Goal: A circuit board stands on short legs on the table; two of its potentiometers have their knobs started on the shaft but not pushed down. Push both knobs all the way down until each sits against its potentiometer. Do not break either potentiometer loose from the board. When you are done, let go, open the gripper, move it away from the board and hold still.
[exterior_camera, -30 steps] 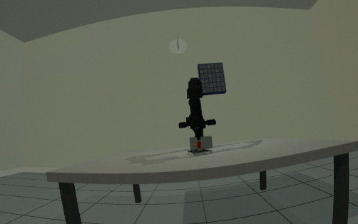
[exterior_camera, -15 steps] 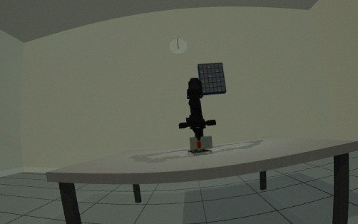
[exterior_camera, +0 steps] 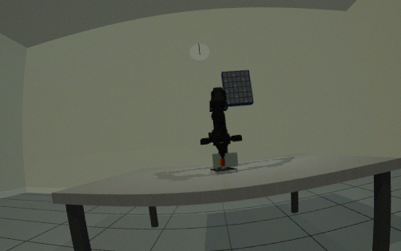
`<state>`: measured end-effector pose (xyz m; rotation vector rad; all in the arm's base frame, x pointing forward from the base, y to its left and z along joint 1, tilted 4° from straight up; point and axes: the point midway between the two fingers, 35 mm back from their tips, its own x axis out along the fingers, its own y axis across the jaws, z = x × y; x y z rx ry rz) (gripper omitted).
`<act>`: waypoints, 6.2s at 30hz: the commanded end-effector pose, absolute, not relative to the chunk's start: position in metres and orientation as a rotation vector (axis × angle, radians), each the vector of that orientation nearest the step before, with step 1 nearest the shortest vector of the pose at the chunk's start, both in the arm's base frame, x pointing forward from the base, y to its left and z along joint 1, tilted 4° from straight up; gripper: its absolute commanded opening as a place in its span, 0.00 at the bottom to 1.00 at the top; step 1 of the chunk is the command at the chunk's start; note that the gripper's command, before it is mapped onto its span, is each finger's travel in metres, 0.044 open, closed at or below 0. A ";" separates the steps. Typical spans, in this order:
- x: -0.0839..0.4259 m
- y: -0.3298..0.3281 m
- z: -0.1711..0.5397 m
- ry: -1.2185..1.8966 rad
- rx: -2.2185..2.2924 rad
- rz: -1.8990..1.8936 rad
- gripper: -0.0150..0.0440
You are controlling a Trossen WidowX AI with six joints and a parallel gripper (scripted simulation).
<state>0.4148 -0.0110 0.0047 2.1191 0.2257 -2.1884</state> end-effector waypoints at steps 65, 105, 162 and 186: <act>0.414 -0.011 -0.005 0.214 2.117 -2.192 0.25; 0.414 -0.011 -0.011 0.214 2.117 -2.193 0.25; 0.413 -0.011 -0.020 0.214 2.117 -2.193 0.25; 0.413 -0.011 -0.021 0.214 2.117 -2.193 0.25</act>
